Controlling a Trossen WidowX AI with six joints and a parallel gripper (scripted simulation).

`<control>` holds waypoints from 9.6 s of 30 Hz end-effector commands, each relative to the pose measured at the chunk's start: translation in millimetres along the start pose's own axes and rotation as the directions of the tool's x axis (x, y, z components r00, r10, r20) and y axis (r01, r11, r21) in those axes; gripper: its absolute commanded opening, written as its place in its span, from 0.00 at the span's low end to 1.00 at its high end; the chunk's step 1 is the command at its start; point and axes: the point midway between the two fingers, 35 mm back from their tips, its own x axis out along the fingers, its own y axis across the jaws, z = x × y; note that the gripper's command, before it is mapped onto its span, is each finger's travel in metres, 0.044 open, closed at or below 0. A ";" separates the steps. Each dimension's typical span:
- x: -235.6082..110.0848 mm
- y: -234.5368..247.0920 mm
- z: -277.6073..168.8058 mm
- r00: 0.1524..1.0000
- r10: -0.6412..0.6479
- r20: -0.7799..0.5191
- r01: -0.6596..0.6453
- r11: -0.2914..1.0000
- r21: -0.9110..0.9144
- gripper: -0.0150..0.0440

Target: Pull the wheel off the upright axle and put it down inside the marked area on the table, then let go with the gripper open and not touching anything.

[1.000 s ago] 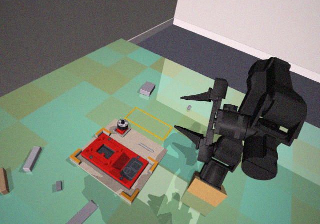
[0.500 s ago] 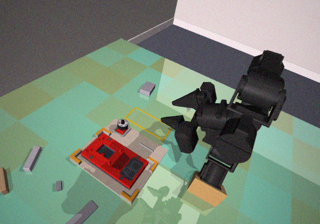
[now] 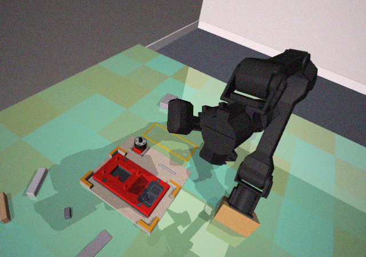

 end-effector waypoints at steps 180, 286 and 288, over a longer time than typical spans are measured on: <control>237.4 31.4 -9.8 0.687 0.442 0.577 0.723 -0.498 -0.479 0.25; 219.6 144.4 -35.7 0.688 0.445 0.574 0.722 -0.501 -0.477 0.25; 226.1 149.5 -29.9 0.688 0.445 0.573 0.722 -0.501 -0.477 0.25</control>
